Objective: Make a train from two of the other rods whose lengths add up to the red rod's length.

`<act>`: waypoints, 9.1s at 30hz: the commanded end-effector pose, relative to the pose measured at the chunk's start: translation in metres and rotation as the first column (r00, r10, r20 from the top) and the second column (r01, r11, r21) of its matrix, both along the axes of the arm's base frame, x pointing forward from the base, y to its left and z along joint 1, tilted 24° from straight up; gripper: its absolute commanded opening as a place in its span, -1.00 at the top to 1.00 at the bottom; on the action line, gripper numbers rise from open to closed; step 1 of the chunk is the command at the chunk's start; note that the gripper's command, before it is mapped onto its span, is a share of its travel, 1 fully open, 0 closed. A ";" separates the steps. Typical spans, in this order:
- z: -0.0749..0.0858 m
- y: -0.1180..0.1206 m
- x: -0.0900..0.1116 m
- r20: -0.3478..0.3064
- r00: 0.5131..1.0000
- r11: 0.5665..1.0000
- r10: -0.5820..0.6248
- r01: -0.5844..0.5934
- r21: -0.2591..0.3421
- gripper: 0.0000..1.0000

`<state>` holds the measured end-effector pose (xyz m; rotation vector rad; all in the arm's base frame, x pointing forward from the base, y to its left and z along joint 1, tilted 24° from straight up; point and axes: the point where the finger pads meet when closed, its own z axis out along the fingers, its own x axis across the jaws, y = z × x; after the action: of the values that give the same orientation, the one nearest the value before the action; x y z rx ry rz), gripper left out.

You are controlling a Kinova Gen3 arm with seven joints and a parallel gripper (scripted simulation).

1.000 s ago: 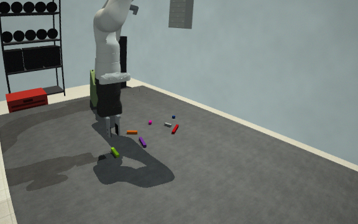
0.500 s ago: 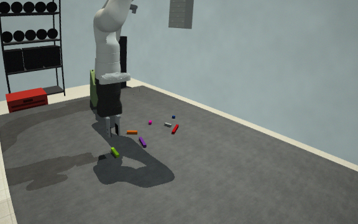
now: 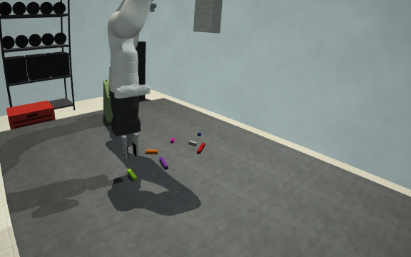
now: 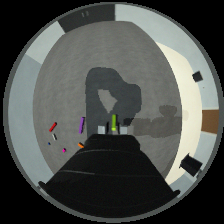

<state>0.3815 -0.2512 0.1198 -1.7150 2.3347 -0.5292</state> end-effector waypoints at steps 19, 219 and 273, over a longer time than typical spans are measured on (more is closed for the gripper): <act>-0.021 -0.005 0.008 -0.001 1.000 1.000 -0.002 0.002 0.000 -0.07; 0.031 0.005 -0.012 -0.001 1.000 1.000 -0.002 0.002 0.000 0.52; 0.037 0.020 0.017 -0.056 0.975 0.974 0.217 -0.220 -0.050 0.52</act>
<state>0.3940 -0.2327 0.1550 -1.9773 2.1650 -0.5181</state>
